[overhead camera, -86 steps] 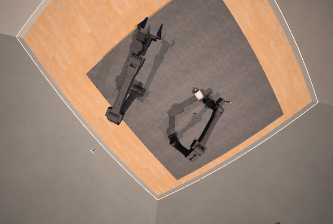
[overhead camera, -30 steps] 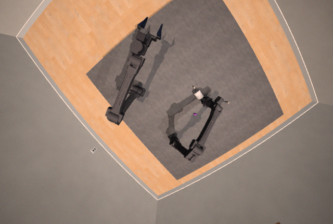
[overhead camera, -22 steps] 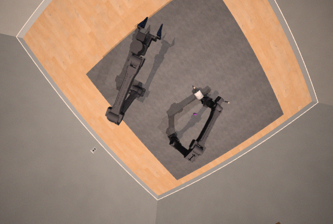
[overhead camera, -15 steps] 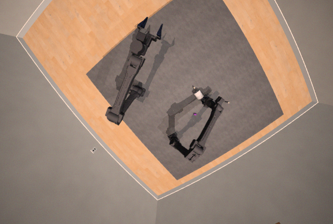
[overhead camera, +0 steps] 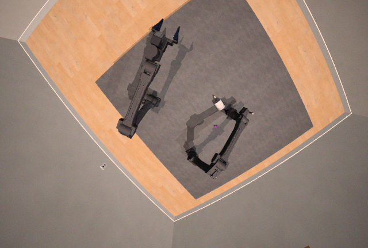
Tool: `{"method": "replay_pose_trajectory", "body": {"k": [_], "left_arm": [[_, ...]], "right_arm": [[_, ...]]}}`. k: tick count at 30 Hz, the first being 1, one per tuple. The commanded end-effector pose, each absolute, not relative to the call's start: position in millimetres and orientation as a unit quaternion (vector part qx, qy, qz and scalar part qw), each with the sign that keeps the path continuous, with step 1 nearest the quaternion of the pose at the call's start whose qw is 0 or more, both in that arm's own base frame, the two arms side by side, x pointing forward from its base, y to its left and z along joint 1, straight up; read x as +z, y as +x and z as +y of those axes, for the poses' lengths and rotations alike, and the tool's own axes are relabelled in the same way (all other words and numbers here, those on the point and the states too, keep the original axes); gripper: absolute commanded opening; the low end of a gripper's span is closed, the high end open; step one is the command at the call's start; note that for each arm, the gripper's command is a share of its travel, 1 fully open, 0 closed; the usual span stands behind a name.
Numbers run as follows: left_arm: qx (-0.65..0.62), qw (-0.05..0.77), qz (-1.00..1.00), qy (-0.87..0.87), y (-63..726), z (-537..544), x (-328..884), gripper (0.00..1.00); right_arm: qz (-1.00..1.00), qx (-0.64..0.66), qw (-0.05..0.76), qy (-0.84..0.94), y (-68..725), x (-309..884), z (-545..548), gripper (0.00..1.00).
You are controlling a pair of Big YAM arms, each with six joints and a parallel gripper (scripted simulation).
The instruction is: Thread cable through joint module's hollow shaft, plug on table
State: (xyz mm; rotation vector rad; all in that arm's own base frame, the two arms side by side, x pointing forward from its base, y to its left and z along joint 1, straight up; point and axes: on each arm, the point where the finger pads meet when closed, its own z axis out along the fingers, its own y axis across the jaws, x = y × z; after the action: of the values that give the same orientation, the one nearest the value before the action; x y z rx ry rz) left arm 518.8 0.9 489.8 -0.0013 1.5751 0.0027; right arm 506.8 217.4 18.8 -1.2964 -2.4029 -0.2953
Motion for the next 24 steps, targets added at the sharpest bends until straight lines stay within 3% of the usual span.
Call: {"method": "replay_pose_trajectory", "body": {"k": [1, 24], "left_arm": [[0.002, 0.715, 0.699, -0.003, 521.9, 2.2, 501.7, 0.96], [0.002, 0.715, 0.699, -0.003, 521.9, 2.2, 501.7, 0.96]], "right_arm": [[-0.869, -0.122, 0.180, -0.445, 524.2, 38.5, 225.5, 0.00], [-0.863, -0.113, 0.187, -0.456, 514.8, 26.4, 223.5, 0.00]]}}
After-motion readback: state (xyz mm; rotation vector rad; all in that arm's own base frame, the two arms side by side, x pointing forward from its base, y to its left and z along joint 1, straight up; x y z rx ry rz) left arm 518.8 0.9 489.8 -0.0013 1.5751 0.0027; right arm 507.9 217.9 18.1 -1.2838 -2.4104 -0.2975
